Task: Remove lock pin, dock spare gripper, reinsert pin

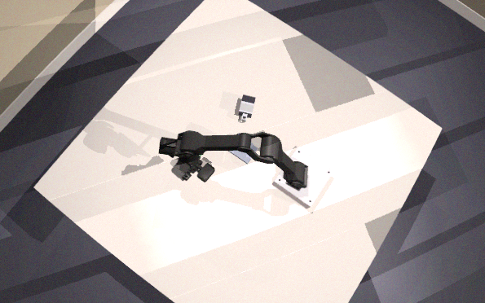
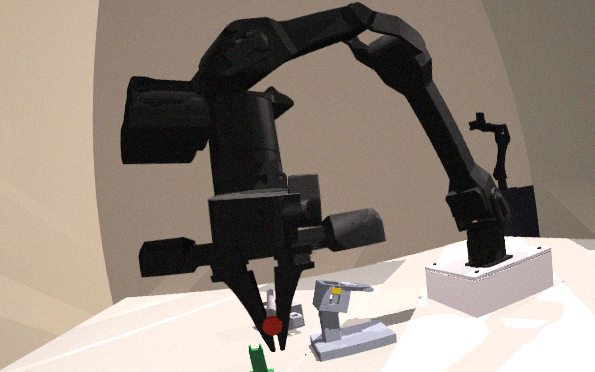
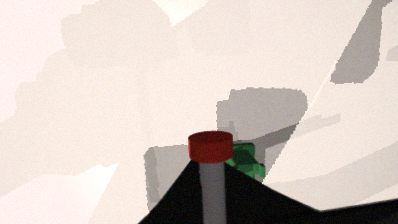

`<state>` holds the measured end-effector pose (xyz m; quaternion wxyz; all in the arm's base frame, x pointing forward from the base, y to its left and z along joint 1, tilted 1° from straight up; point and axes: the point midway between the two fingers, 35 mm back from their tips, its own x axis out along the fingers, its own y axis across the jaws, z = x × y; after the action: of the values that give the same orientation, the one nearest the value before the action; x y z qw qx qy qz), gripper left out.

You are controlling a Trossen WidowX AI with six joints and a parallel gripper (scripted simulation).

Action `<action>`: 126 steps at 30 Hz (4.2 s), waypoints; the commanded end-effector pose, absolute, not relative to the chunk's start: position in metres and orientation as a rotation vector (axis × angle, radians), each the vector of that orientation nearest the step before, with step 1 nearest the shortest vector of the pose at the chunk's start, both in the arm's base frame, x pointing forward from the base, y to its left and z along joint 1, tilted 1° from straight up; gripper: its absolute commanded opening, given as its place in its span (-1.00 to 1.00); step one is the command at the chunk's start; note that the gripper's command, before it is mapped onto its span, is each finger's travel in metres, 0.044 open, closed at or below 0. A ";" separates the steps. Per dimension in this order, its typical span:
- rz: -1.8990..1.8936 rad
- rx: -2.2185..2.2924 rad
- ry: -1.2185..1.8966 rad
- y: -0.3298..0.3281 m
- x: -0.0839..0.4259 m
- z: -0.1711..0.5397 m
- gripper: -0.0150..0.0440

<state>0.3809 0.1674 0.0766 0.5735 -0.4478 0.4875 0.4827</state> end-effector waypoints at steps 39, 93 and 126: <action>1.102 -1.030 1.140 0.175 0.421 0.037 -0.49; 1.099 -1.033 1.128 0.175 0.421 0.018 0.19; 1.103 -1.038 1.151 0.113 0.406 0.130 0.12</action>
<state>0.4074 0.1373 0.1060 0.5715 -0.4448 0.4962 0.4788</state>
